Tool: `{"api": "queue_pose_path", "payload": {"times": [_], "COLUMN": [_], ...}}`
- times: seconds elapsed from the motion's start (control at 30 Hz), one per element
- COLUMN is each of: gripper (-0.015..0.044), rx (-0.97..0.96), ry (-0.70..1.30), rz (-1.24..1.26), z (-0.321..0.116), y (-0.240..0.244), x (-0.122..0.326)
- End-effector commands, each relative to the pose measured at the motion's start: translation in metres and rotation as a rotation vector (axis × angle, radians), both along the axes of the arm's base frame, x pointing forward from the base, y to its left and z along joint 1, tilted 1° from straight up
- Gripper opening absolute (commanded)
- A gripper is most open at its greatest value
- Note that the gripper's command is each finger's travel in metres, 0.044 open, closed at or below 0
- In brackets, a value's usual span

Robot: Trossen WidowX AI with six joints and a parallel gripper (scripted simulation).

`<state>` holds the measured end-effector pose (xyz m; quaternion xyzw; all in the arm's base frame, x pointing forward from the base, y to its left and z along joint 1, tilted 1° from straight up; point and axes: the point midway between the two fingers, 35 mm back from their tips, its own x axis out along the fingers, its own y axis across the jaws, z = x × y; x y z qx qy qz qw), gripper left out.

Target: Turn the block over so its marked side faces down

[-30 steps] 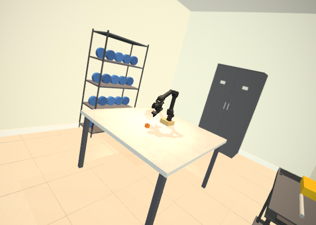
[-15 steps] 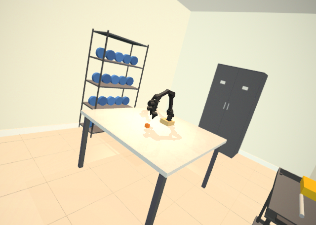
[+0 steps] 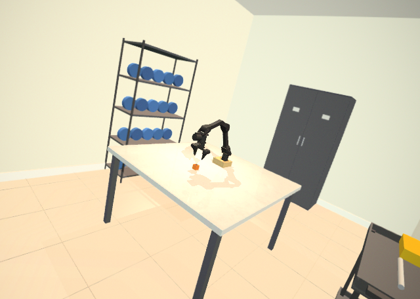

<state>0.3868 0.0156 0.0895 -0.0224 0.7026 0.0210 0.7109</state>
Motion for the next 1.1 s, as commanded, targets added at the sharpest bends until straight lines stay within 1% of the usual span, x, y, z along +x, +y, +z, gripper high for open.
{"api": "queue_pose_path", "payload": {"times": [0.0, 0.1, 0.13, 0.3, 0.4, 0.57, 1.07], "gripper": [0.0440, 0.0440, 0.0440, 0.0440, 0.0440, 0.0440, 0.0440], "rx": [0.008, 0.008, 0.008, 0.008, 0.008, 0.008, 0.008], "ry": [-0.004, -0.004, -0.004, -0.004, -0.004, -0.004, -0.003], "rz": [0.021, 0.021, 0.021, 0.021, 0.021, 0.021, 0.021], "z": [-0.002, -0.032, -0.035, -0.036, -0.048, -0.051, -0.075], "y": [0.002, 0.002, 0.002, 0.002, 0.001, 0.001, 0.002], "x": [0.003, 0.003, 0.003, 0.003, 0.003, 0.003, 0.003]}}
